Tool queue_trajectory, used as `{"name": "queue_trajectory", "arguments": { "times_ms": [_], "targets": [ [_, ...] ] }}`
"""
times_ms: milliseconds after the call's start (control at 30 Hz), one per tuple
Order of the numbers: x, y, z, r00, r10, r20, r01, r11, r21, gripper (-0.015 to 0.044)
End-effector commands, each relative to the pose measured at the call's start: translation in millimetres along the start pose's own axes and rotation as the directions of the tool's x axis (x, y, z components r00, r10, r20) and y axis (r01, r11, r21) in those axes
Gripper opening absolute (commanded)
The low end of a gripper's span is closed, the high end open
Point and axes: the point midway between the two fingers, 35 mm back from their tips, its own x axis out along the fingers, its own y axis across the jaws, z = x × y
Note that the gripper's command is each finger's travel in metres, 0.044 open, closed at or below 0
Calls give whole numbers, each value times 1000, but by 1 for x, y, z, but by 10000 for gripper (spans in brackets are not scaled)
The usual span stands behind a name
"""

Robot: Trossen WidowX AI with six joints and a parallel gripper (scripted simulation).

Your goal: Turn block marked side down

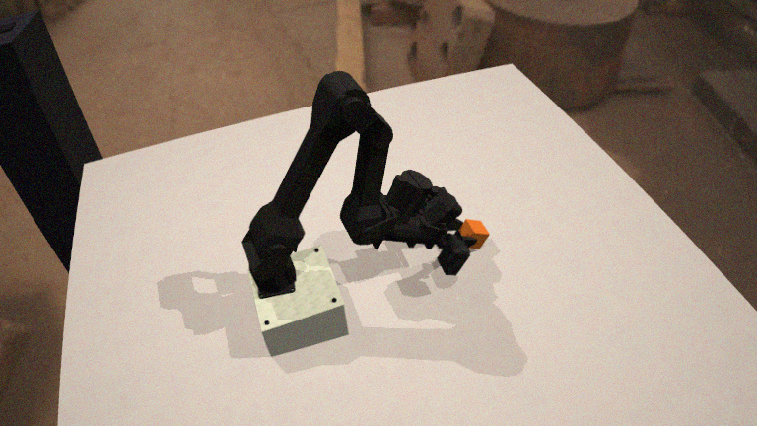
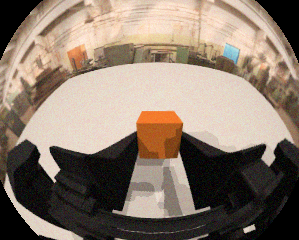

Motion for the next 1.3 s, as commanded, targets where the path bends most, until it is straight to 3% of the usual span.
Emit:
{"name": "queue_trajectory", "arguments": {
  "times_ms": [0, 100, 667, 1267],
  "targets": [
    [-1, -1, -1, 1000, -4, 1, 4, 1000, -3, 0],
    [-1, -1, -1, 1000, -4, 1, 4, 1000, -3, 0],
    [-1, -1, -1, 1000, -4, 1, 4, 1000, -3, 440],
    [-1, -1, -1, 1000, -4, 1, 4, 1000, -3, 440]
  ]
}}
